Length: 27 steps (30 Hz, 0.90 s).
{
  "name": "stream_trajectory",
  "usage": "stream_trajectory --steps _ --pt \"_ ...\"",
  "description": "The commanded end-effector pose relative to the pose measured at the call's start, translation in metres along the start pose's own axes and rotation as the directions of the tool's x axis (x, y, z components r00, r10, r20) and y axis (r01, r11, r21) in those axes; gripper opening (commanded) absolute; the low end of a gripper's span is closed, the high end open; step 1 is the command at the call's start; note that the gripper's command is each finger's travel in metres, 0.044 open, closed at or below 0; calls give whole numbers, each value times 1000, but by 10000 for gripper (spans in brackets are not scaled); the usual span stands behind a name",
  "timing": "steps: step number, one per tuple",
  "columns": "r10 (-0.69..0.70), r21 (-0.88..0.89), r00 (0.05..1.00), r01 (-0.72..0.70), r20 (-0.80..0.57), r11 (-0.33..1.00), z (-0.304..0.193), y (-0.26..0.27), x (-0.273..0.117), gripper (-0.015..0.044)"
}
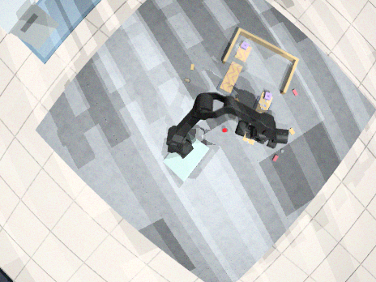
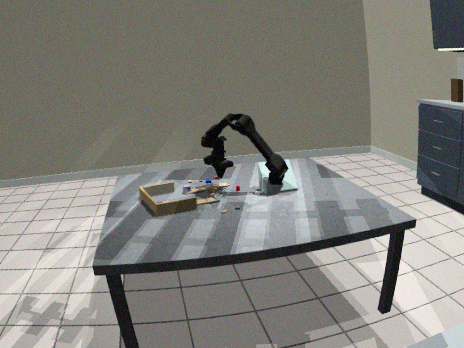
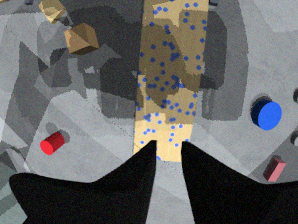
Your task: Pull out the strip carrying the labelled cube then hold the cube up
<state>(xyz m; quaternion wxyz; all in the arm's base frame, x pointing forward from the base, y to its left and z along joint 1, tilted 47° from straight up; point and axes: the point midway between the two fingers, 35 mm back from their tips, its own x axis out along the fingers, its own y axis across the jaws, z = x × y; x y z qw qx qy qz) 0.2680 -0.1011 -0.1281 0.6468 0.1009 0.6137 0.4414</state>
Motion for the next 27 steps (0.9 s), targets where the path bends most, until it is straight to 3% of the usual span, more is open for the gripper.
stream_trajectory --steps 1,11,27 --pt "3 -67 1000 -3 0 998 18 -1 -2 184" --pt "4 -68 1000 -3 2 998 52 -3 -6 440" --pt "4 -70 1000 -4 4 998 102 -5 -15 440"
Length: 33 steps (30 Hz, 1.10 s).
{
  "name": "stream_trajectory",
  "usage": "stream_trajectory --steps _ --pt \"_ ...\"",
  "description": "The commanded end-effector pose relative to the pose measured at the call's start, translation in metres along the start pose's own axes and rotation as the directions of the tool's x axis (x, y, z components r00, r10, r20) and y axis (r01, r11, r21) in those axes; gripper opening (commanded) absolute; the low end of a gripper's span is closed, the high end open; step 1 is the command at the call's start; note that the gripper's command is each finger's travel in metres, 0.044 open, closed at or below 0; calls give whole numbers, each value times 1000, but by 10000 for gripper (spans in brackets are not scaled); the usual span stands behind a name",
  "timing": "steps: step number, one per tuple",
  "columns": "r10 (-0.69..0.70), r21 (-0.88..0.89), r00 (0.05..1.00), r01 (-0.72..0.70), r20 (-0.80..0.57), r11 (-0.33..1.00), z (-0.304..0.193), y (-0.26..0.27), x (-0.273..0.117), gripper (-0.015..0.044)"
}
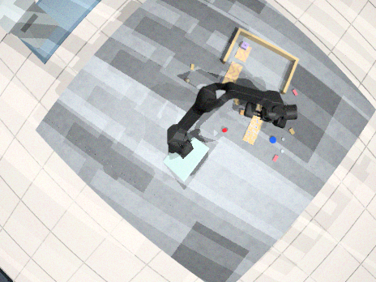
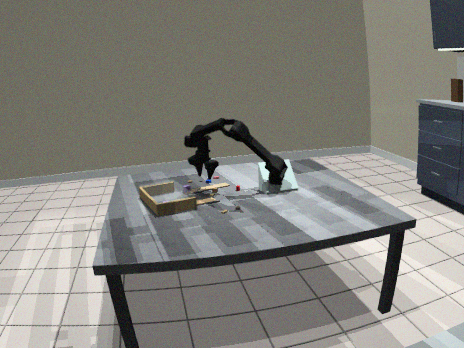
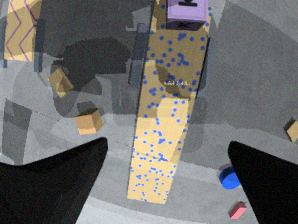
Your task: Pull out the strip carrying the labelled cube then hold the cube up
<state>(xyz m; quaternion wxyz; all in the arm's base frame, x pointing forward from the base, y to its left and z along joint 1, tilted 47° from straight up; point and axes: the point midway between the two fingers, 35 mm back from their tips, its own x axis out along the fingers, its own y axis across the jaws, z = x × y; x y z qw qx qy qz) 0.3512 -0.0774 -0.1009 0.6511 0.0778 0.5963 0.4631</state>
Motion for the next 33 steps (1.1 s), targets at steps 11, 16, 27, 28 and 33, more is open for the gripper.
stream_trajectory --steps 11,16,27,28,33 --pt "5 2 1000 -5 2 1000 48 -6 -5 440" --pt "5 1 1000 -5 3 1000 65 -8 -7 440" --pt "-1 -18 1000 1 6 1000 100 -11 -8 440" --pt "-7 -19 1000 7 10 1000 104 -11 -7 440" --pt "-11 -20 1000 11 14 1000 107 -11 -6 387"
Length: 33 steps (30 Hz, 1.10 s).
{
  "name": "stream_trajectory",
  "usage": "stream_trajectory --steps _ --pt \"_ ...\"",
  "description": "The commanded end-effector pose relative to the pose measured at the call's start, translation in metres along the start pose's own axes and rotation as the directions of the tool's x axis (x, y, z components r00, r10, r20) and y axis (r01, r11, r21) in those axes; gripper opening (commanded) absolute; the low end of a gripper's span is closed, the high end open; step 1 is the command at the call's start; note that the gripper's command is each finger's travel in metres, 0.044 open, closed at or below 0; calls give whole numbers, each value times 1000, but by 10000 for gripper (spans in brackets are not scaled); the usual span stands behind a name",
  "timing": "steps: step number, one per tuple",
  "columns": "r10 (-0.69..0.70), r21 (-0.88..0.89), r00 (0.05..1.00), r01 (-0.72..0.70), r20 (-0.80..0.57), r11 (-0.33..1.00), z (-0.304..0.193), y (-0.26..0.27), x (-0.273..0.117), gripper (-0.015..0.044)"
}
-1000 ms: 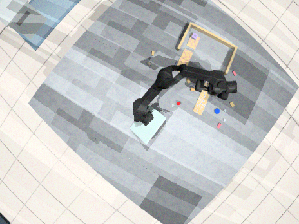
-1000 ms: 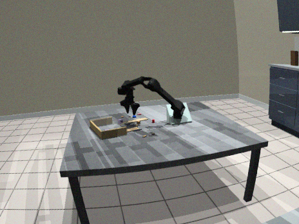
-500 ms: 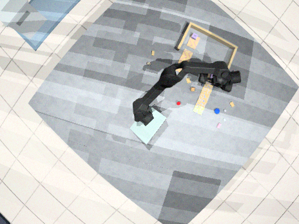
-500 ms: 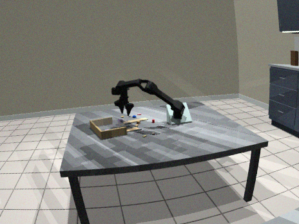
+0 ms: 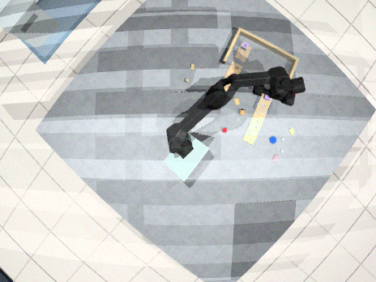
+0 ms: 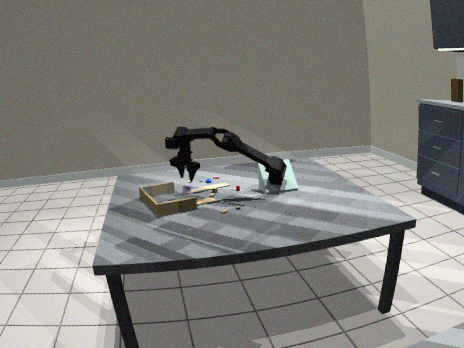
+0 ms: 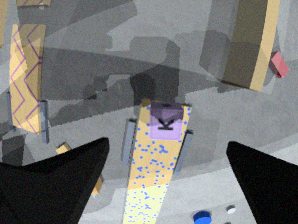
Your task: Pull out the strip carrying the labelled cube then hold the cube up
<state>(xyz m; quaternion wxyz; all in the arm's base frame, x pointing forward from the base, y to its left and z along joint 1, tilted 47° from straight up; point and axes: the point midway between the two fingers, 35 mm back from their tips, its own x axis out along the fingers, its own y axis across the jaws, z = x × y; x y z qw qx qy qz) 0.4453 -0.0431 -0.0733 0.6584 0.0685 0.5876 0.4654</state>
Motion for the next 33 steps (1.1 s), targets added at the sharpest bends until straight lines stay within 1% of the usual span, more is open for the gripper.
stream_trajectory --steps 1,5,6,33 --pt "2 4 1000 -2 2 1000 4 0 4 361" --pt "5 7 1000 -5 1 1000 4 0 10 256" --pt "5 7 1000 -5 1 1000 5 0 12 250" --pt "21 23 1000 -21 -4 1000 4 1 56 250"
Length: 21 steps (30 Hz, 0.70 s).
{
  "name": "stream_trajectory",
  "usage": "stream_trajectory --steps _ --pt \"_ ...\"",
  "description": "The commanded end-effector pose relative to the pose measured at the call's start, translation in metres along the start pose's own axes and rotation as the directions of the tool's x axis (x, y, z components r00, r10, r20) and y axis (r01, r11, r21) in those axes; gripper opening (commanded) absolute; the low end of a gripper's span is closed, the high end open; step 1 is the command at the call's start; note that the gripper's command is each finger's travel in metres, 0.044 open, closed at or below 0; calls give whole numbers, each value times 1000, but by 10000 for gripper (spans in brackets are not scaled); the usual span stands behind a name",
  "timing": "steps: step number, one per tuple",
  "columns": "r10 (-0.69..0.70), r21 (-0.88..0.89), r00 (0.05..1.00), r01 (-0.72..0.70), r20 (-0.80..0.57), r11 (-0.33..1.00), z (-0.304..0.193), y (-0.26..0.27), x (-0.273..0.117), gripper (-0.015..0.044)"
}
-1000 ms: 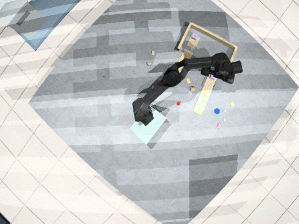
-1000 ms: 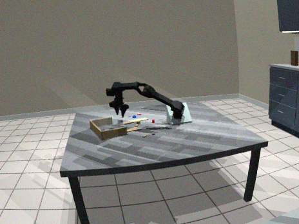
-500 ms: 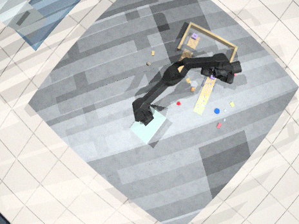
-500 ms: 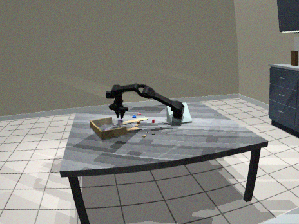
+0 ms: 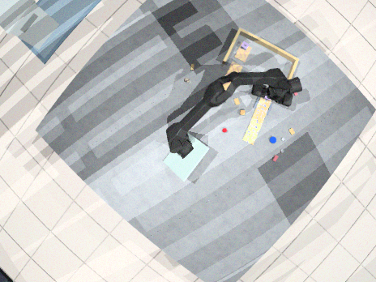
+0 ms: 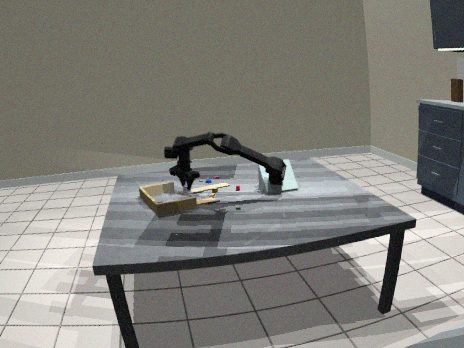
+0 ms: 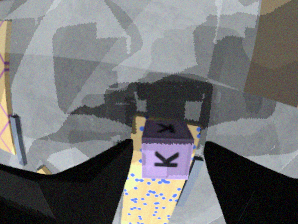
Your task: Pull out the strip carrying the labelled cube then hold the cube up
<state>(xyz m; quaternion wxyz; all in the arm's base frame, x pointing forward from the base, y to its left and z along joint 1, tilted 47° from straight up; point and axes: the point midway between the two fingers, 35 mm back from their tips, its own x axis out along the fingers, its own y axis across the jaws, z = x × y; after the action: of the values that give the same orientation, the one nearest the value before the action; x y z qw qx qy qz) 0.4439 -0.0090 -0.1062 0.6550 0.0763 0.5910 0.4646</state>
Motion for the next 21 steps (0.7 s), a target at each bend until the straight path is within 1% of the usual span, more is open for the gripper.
stream_trajectory --steps 1,10,14,21 --pt "10 8 1000 -10 -4 1000 -1 2 10 250" --pt "10 8 1000 -10 -4 1000 -1 2 10 250" --pt "5 2 1000 -5 -4 1000 0 1 7 145" --pt "5 2 1000 -5 -4 1000 0 1 7 98"
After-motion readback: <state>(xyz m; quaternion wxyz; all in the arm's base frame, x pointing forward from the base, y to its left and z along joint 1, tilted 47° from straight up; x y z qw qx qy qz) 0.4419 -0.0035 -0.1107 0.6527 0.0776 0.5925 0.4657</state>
